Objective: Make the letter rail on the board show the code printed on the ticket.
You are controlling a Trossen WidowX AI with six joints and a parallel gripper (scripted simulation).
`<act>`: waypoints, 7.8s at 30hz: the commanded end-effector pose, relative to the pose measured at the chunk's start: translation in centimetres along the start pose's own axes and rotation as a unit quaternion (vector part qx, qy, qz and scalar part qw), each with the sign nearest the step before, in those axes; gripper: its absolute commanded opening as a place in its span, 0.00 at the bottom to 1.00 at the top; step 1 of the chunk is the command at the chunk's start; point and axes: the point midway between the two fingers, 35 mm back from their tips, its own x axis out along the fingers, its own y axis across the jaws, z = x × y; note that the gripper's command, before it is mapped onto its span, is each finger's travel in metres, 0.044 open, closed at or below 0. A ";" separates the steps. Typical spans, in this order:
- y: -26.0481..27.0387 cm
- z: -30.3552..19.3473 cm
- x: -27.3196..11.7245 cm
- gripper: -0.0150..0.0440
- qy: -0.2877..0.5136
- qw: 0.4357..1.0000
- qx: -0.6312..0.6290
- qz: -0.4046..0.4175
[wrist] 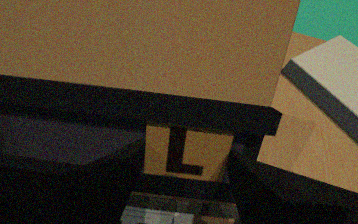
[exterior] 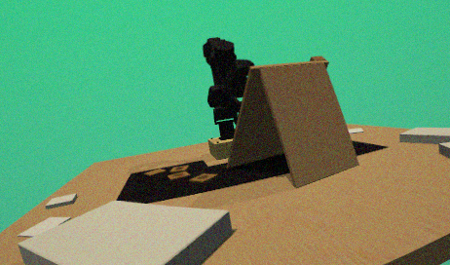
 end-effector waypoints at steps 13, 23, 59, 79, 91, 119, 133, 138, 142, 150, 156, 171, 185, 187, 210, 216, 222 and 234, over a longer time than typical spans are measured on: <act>0.9 0.0 0.0 0.25 0.000 1.000 0.002 -0.001; 1.5 0.0 0.0 0.25 -0.001 1.000 0.002 -0.001; 3.3 0.0 0.0 0.25 -0.001 1.000 0.003 0.000; 4.3 0.0 0.0 0.25 -0.001 1.000 0.003 0.000; 5.0 0.1 0.0 0.25 -0.001 1.000 0.004 0.001; 6.4 0.1 0.0 0.25 -0.001 1.000 0.004 0.001; 7.1 0.1 0.0 0.25 -0.001 1.000 0.004 0.001; 7.3 0.1 0.0 0.25 -0.001 1.000 0.005 0.002; 7.5 0.1 0.0 0.25 -0.001 1.000 0.005 0.002; 7.9 0.1 0.0 0.25 -0.001 1.000 0.005 0.002; 8.2 0.1 0.0 0.25 -0.001 1.000 0.005 0.002; 9.0 0.1 0.0 0.25 -0.001 1.000 0.005 0.002; 9.7 0.1 0.0 0.25 -0.001 1.000 0.006 0.002; 9.8 0.1 0.0 0.25 -0.001 1.000 0.006 0.002; 9.8 0.1 -1.4 0.75 0.000 1.000 0.006 0.002; 9.8 0.1 -1.8 0.75 0.000 1.000 0.006 0.002; 9.8 0.1 -2.1 0.75 0.000 1.000 0.006 0.002; 9.9 0.1 -2.9 0.75 0.000 1.000 0.006 0.003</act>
